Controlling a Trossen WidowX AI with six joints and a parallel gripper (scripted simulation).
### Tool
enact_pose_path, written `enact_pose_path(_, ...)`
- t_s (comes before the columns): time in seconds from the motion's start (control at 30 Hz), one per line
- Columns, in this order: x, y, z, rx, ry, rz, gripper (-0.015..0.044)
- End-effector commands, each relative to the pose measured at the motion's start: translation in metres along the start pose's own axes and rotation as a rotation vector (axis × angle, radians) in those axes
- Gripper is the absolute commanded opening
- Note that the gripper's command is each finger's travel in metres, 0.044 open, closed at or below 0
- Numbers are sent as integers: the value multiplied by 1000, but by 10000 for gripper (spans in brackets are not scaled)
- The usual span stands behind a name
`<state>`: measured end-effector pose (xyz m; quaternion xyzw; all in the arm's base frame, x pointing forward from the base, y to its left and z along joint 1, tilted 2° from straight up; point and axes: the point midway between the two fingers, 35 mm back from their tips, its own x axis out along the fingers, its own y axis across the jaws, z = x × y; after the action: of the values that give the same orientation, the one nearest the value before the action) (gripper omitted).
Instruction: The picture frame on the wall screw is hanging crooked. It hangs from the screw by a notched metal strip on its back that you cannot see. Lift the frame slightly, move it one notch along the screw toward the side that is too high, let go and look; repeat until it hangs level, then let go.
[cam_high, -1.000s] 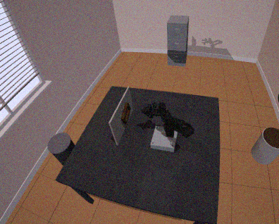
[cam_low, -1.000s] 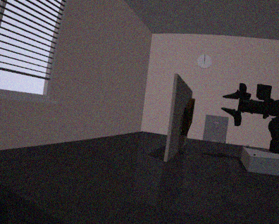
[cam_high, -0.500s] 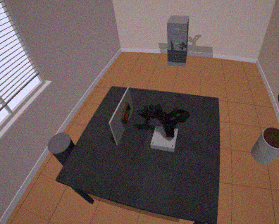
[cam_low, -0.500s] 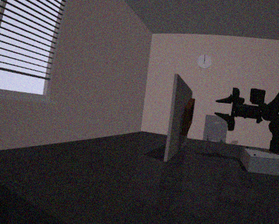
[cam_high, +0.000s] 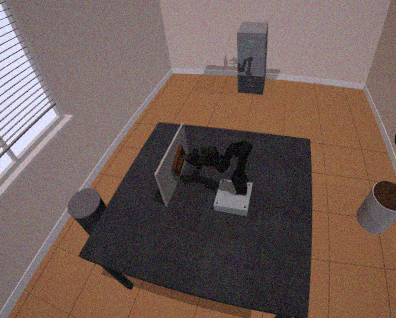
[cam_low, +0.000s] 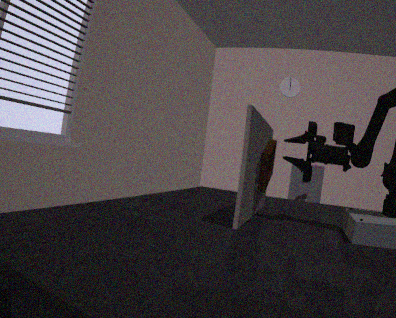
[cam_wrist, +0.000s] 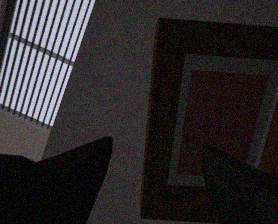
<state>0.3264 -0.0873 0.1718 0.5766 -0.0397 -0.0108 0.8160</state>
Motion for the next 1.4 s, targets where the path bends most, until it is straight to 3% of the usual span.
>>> enact_pose_path(0.0, 10, -5, -2, 2, -3, -7, 260)
enact_pose_path(0.6, 11, -5, -2, 2, -3, -7, 260)
enact_pose_path(1.37, 47, -4, -2, 2, -4, -5, 260)
